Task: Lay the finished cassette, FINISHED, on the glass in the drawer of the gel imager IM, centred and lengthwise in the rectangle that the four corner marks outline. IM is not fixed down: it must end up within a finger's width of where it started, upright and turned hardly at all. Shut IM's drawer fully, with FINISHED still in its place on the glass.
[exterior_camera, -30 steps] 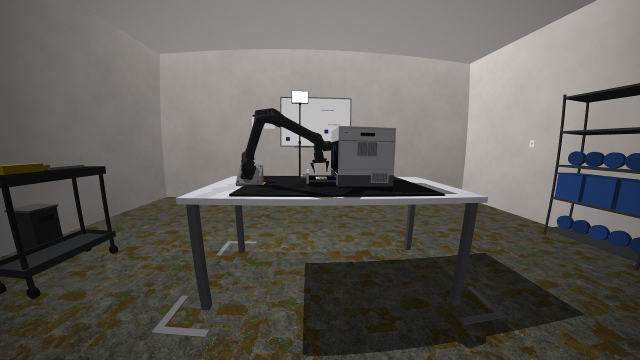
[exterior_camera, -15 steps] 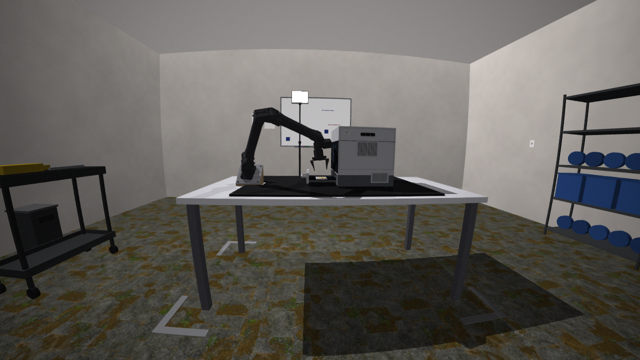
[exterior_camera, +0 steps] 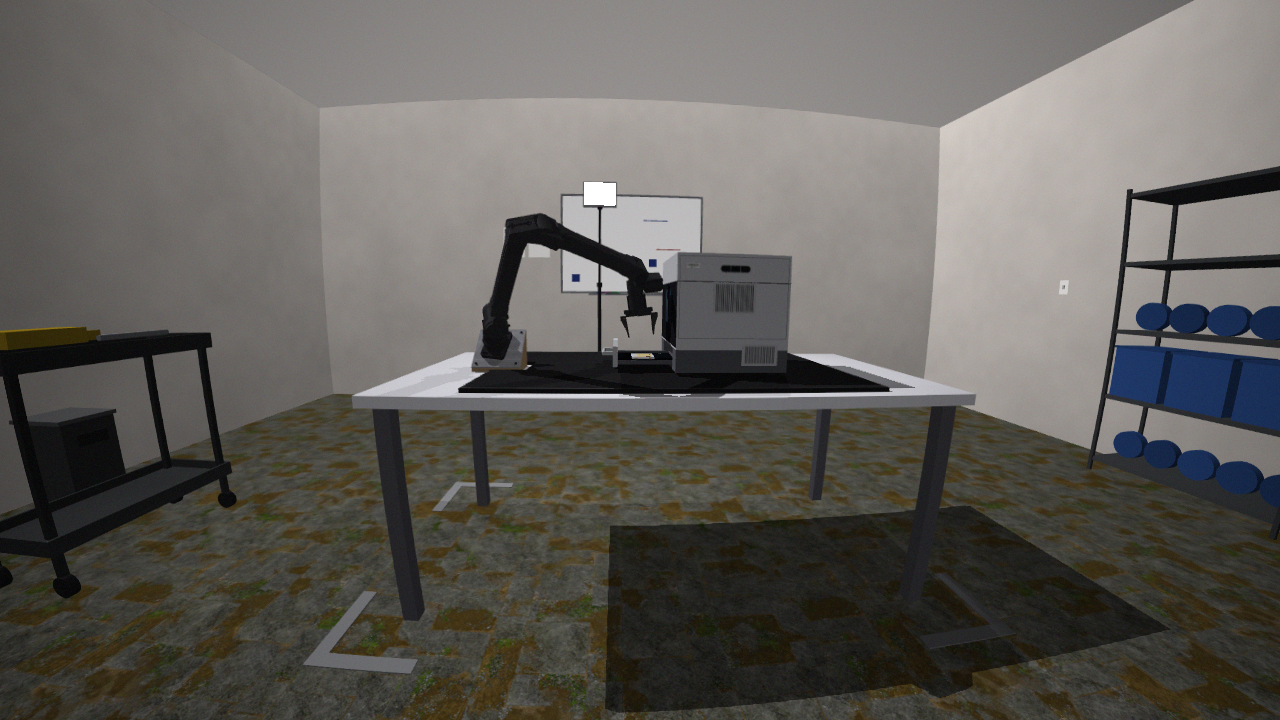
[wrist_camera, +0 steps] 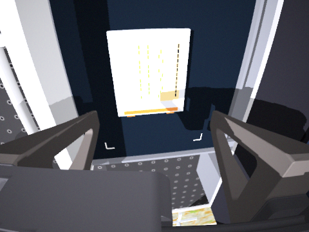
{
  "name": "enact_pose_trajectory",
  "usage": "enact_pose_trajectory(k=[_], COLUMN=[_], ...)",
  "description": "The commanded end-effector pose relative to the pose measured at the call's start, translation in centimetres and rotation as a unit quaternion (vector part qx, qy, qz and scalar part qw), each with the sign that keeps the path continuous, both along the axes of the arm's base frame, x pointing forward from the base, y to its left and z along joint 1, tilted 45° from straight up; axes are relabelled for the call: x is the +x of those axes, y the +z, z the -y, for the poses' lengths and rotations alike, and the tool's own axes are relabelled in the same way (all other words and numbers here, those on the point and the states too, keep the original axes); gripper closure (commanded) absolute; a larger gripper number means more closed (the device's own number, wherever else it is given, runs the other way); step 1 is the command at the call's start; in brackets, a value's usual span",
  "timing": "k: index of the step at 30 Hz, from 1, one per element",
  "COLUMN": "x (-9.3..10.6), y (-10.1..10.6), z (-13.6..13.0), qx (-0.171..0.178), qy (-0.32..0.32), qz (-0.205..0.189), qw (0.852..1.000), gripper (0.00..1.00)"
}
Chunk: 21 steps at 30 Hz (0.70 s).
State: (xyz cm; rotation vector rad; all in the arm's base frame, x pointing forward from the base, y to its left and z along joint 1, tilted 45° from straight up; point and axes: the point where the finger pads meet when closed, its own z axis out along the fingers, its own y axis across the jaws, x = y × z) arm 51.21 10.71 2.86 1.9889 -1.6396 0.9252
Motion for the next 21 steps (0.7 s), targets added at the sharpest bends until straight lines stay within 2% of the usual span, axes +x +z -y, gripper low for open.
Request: enact_pose_trajectory(k=[1,2,4,5,7,13,14,15,21], x=[1.4,0.9,0.9,0.8,-0.7,-1.2,-0.6,-1.3,-2.1], y=[1.6,0.9,0.9,1.9,1.2,1.4,2.0,1.6,1.8], z=[-2.0,-0.9,-0.9,-2.1,-1.5,-1.6,-2.0,-1.7,-1.8], qx=[0.01,0.007,0.007,0.011,0.005,0.005,0.009,0.005,0.005], qy=[0.008,0.003,0.003,0.009,0.009,0.009,0.009,0.009,0.009], qz=[0.018,0.013,0.013,0.021,0.007,0.007,0.016,0.008,0.007], qw=[1.0,1.0,1.0,1.0,1.0,1.0,1.0,1.0,1.0], gripper=[0.08,0.08,0.08,0.08,0.08,0.08,0.08,0.08,0.08])
